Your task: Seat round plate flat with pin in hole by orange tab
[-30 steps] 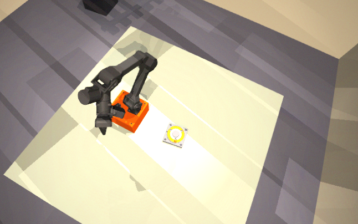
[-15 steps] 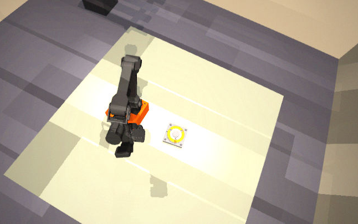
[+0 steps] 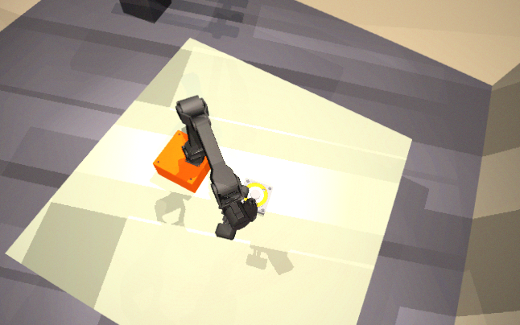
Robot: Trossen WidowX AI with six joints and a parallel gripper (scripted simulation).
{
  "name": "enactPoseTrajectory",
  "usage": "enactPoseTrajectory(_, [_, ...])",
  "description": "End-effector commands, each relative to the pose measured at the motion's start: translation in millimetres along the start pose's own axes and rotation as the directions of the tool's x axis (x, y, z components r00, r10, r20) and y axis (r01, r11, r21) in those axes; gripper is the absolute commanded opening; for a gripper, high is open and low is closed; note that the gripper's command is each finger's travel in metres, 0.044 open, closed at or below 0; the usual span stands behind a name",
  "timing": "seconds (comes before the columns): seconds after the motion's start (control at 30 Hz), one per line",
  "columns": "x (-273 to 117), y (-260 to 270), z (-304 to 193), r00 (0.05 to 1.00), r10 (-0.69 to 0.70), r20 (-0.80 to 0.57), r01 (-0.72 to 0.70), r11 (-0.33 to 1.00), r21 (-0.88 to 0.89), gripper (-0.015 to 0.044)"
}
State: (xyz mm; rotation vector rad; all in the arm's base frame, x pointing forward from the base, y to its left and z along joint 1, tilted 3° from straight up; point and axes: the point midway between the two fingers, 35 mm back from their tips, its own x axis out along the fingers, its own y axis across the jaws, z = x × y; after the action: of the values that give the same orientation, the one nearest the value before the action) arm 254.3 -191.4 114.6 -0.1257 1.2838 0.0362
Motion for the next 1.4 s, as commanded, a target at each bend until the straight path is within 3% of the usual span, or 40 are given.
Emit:
enactPoseTrajectory(0.0, [36.6,39.8,27.1,0.995,0.065,-0.077,-0.059,0.995,0.079,0.0])
enactPoseTrajectory(0.33, [92.0,126.8,54.8,0.97,0.101,-0.222,-0.055,0.977,0.205,0.0])
enactPoseTrajectory(0.57, [92.9,125.7,53.0,0.97,0.101,-0.222,-0.055,0.977,0.205,0.0])
enactPoseTrajectory(0.87, [137.4,130.0,41.9,0.97,0.101,-0.222,-0.055,0.977,0.206,0.0])
enactPoseTrajectory(1.37, [136.5,125.2,30.9,0.97,0.101,-0.223,-0.055,0.977,0.205,0.0])
